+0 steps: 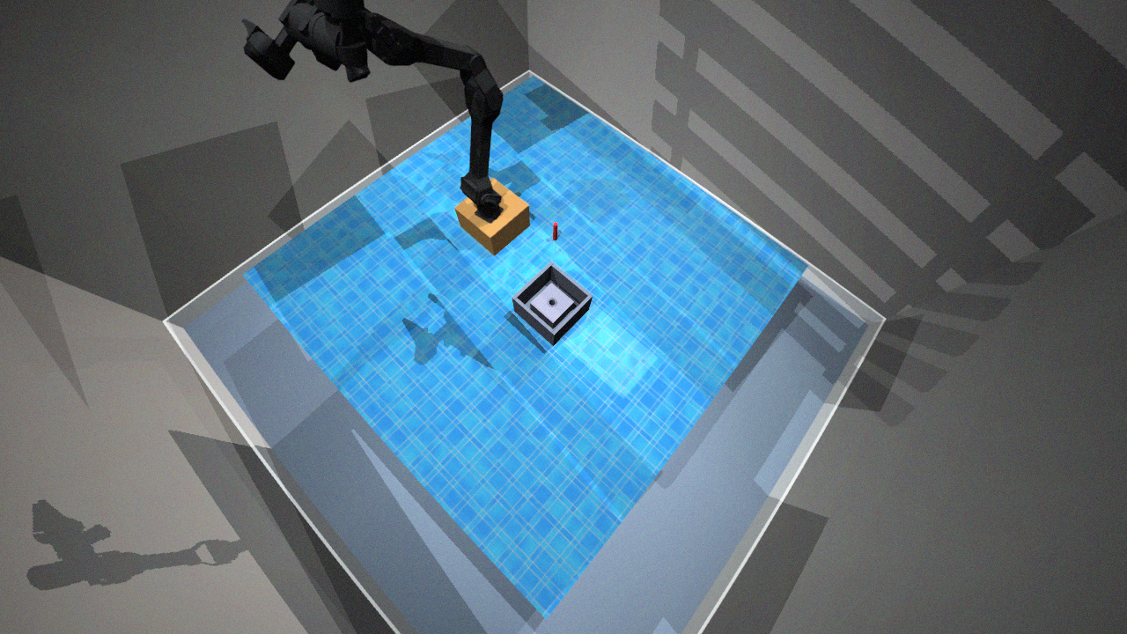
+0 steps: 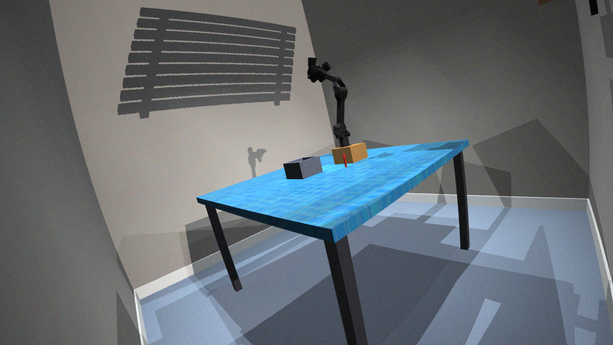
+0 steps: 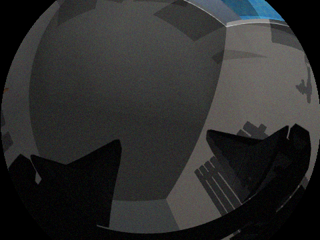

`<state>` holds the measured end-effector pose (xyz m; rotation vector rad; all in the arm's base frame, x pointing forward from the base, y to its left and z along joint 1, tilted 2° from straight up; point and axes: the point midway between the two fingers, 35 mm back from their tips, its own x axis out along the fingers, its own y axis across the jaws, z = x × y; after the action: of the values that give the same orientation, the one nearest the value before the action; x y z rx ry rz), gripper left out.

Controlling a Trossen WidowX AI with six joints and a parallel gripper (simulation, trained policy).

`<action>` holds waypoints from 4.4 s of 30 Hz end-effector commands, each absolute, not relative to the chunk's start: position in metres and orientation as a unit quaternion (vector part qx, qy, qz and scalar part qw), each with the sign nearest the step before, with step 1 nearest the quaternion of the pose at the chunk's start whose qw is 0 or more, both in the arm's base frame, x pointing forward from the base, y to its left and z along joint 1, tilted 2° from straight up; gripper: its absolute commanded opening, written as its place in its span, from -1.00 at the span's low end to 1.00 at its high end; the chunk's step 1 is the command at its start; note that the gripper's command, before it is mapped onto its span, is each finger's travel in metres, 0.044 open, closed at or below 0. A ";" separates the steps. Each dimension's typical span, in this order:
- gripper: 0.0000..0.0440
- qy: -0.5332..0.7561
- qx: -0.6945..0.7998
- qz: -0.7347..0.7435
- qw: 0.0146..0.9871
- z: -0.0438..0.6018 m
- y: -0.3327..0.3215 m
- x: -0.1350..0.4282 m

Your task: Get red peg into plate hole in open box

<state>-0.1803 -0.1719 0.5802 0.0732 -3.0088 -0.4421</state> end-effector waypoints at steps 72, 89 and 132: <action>1.00 -0.231 0.574 -0.650 0.440 0.305 -0.241 0.206; 1.00 0.037 0.557 -0.616 0.556 0.242 -0.138 0.262; 1.00 0.514 0.305 -0.534 0.598 0.067 0.052 0.214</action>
<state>0.2179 0.0509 0.0777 -1.7590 -2.7943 2.9643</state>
